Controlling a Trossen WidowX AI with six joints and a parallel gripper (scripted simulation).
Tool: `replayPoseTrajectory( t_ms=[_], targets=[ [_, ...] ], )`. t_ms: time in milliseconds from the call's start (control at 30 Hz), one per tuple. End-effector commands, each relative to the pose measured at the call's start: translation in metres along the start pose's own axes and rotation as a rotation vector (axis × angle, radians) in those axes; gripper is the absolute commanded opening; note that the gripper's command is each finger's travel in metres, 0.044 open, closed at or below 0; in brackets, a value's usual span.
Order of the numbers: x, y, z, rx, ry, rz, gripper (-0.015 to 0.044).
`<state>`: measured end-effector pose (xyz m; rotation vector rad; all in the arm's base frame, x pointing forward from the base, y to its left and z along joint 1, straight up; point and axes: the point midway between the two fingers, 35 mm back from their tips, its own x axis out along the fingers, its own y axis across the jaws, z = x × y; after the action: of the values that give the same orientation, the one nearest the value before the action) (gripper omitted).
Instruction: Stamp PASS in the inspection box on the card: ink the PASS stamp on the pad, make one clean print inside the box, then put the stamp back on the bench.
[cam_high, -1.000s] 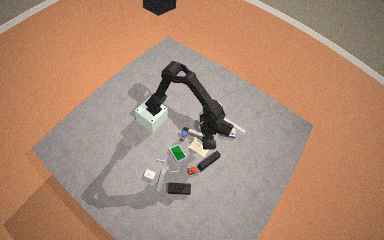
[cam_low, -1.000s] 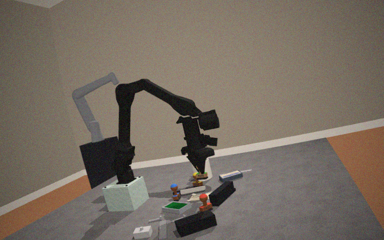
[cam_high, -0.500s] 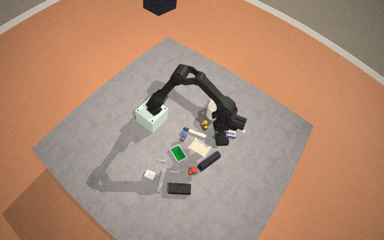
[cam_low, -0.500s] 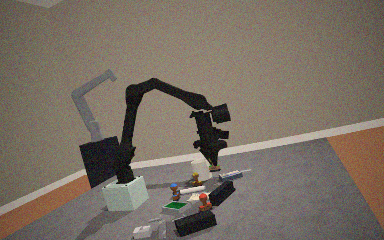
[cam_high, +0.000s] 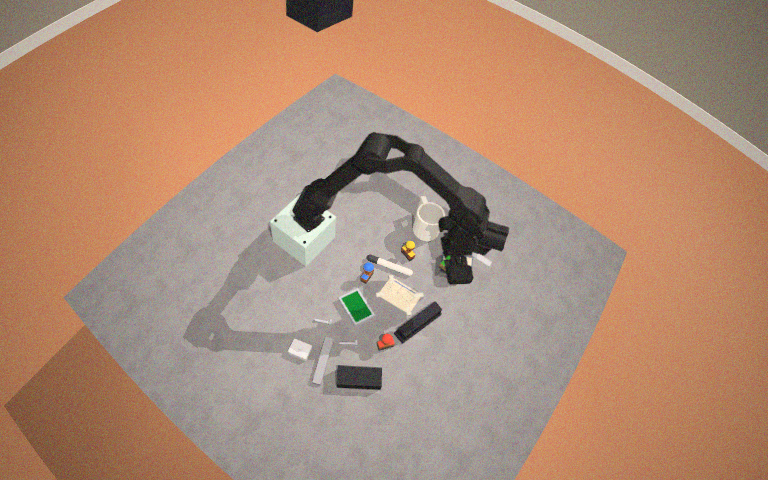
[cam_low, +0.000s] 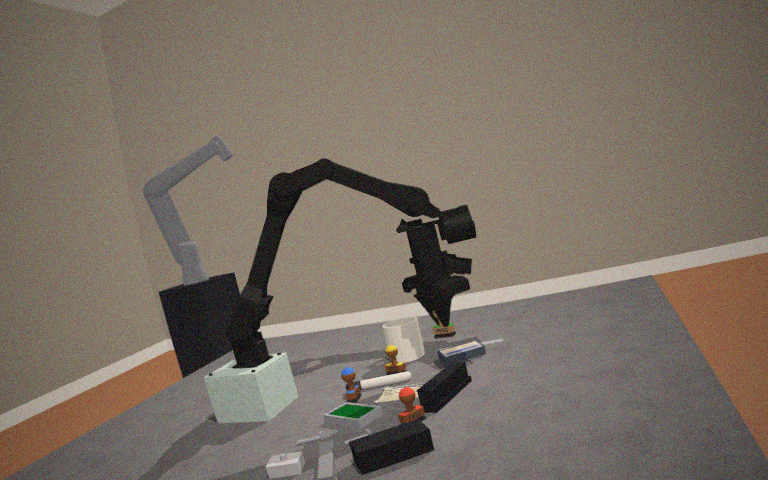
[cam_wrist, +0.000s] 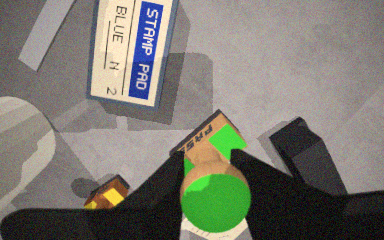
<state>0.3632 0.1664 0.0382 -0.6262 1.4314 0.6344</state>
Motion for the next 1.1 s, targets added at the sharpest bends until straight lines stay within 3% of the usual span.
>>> replayPoseTrajectory(
  t_ms=[0, 1067],
  targets=[
    [0.008, 0.0, 0.002, 0.004, 0.004, 0.002, 0.0],
    [0.061, 0.0, 0.001, 0.004, 0.004, 0.003, 0.0]
  ],
)
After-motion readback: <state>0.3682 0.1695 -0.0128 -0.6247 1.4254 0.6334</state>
